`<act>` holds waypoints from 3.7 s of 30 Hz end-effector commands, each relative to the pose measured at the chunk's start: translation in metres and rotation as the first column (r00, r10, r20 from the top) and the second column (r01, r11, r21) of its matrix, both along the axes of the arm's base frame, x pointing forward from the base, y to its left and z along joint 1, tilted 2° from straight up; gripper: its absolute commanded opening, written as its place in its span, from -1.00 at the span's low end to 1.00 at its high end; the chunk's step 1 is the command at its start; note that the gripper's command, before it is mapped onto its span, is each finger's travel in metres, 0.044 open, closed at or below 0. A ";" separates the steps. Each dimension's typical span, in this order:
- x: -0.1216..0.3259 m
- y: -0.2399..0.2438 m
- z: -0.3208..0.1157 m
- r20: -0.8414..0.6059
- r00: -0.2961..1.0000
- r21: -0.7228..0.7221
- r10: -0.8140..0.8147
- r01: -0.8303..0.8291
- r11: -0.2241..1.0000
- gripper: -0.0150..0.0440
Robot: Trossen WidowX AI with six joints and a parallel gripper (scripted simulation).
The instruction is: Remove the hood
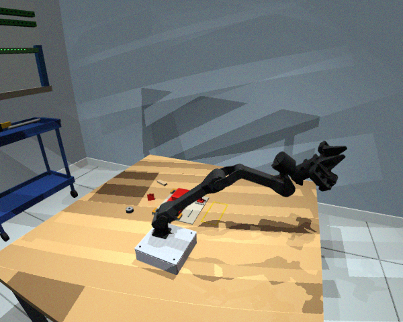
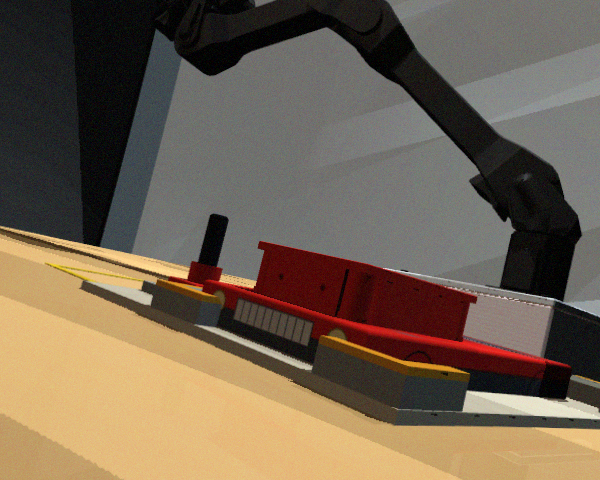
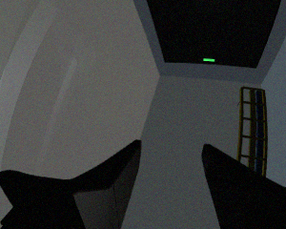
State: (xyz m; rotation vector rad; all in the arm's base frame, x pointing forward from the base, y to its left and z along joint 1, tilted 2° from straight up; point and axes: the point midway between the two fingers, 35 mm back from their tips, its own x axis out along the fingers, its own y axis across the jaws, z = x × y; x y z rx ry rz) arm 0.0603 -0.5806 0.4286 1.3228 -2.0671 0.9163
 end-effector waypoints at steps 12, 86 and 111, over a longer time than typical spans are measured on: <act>0.144 -0.002 -0.028 -0.380 0.915 0.356 0.132 0.013 0.934 1.00; 0.286 0.631 -0.358 0.405 -0.120 0.559 -0.906 -0.752 0.350 1.00; 0.287 0.631 -0.379 0.405 -0.120 0.559 -0.906 -0.752 0.350 1.00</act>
